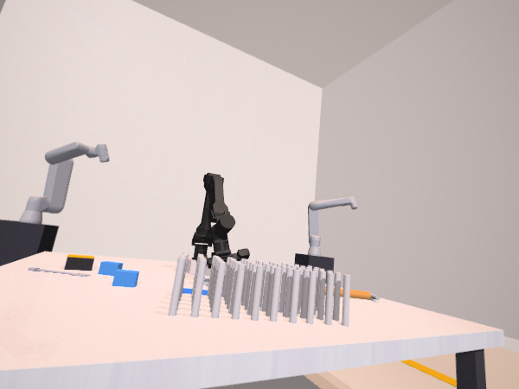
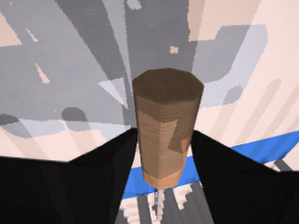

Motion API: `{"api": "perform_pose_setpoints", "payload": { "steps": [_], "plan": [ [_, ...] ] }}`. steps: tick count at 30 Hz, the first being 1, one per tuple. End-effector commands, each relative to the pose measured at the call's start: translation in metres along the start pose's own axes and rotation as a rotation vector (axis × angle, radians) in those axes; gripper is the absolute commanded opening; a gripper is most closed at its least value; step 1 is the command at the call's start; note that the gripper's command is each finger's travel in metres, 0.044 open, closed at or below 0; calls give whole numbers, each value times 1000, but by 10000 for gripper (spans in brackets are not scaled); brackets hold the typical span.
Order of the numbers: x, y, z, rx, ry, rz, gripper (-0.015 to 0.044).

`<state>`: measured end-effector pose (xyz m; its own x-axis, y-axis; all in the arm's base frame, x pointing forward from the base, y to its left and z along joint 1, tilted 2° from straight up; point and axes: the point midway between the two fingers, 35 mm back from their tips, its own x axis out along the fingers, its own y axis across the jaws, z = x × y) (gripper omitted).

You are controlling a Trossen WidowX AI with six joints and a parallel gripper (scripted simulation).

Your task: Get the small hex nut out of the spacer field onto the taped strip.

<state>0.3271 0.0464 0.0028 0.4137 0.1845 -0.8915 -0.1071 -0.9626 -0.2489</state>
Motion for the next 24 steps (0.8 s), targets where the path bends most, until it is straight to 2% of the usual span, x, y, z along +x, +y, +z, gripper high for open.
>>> {"api": "perform_pose_setpoints", "payload": {
  "steps": [1, 24],
  "plan": [
    [-2, 0, 2, 4, 3, 3, 0],
    [-6, 0, 16, 5, 1, 3, 0]
  ]
}}
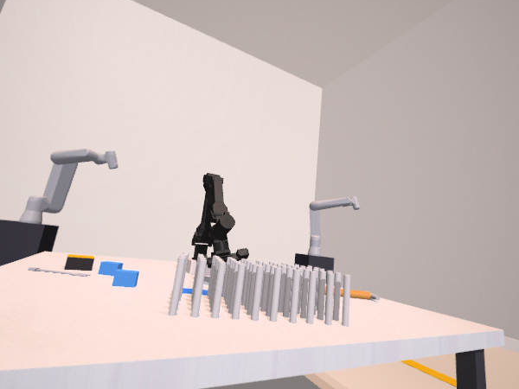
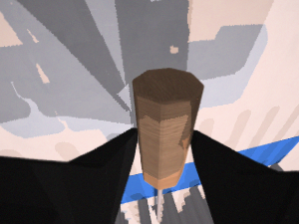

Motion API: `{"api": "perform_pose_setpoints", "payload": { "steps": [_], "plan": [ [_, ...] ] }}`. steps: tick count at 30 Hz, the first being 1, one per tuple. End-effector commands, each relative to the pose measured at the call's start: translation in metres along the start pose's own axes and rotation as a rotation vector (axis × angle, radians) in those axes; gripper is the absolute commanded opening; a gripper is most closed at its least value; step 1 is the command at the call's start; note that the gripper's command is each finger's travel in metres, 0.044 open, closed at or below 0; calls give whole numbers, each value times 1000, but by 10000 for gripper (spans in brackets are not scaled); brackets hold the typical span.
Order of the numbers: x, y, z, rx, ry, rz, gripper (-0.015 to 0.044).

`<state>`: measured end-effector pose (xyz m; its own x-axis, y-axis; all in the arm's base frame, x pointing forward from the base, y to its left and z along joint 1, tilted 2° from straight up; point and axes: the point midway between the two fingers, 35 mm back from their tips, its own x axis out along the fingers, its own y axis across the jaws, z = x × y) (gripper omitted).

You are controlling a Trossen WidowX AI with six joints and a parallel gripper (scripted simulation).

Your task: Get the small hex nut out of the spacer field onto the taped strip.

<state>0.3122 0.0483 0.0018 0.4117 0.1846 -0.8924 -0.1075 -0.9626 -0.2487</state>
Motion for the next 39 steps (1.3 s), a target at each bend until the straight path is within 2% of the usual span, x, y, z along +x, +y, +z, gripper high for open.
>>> {"api": "perform_pose_setpoints", "payload": {
  "steps": [1, 39],
  "plan": [
    [-2, 0, 2, 4, 3, 2, 0],
    [-10, 0, 25, 4, 0, 3, 0]
  ]
}}
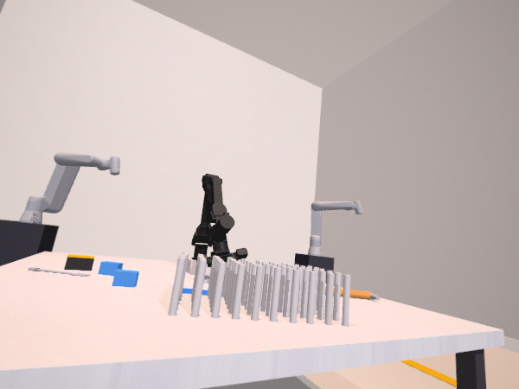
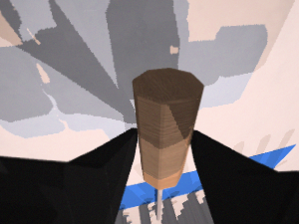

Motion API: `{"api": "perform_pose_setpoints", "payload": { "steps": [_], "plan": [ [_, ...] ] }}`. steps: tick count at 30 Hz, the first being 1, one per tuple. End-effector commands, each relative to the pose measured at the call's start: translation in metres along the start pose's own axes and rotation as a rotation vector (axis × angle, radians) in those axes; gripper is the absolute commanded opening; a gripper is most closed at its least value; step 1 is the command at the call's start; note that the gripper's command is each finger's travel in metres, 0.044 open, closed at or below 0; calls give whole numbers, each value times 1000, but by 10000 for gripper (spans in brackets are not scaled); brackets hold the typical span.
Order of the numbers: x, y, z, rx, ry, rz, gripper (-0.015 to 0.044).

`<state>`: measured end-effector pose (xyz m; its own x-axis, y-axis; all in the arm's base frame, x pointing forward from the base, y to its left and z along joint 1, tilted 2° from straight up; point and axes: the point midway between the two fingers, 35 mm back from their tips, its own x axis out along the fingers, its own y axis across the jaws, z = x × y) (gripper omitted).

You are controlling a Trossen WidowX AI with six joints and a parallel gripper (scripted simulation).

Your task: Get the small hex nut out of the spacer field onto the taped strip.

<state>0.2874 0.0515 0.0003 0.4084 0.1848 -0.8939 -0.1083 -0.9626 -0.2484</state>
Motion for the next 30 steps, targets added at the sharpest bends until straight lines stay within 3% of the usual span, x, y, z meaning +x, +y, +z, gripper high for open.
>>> {"api": "perform_pose_setpoints", "payload": {
  "steps": [1, 30],
  "plan": [
    [-2, 0, 2, 4, 4, 2, 0],
    [-8, 0, 20, 4, 2, 2, 0]
  ]
}}
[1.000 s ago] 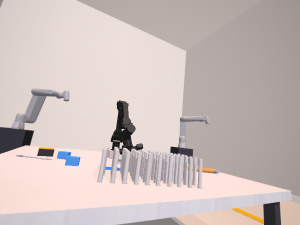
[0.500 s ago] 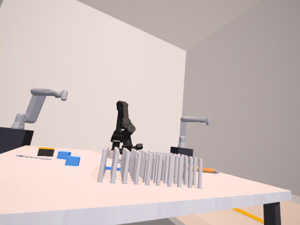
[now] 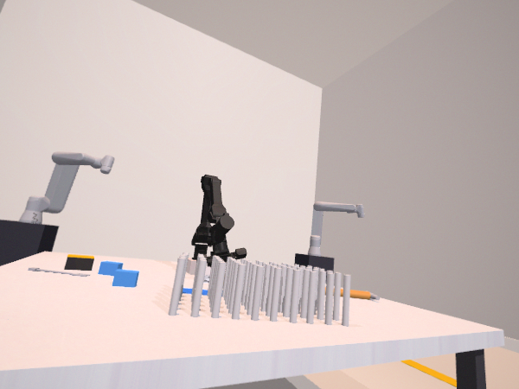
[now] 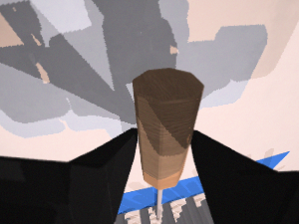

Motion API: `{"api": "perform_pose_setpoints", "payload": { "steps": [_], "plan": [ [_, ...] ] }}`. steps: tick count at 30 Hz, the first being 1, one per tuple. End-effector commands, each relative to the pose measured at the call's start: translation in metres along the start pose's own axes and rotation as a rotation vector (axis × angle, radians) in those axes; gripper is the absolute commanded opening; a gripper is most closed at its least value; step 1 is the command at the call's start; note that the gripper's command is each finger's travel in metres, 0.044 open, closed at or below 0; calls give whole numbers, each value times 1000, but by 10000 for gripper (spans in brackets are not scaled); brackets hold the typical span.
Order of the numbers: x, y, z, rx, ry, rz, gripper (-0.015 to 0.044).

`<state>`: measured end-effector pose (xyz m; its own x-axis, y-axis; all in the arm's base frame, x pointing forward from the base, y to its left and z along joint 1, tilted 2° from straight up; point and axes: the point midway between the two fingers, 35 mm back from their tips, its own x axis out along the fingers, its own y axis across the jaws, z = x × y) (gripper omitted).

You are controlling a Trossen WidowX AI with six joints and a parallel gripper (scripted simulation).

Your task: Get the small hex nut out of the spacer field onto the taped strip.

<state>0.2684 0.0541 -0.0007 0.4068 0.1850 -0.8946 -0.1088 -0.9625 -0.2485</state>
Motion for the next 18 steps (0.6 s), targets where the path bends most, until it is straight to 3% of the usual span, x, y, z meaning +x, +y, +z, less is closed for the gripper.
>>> {"api": "perform_pose_setpoints", "payload": {
  "steps": [1, 18],
  "plan": [
    [-2, 0, 2, 4, 3, 2, 0],
    [-5, 0, 12, 4, 3, 2, 0]
  ]
}}
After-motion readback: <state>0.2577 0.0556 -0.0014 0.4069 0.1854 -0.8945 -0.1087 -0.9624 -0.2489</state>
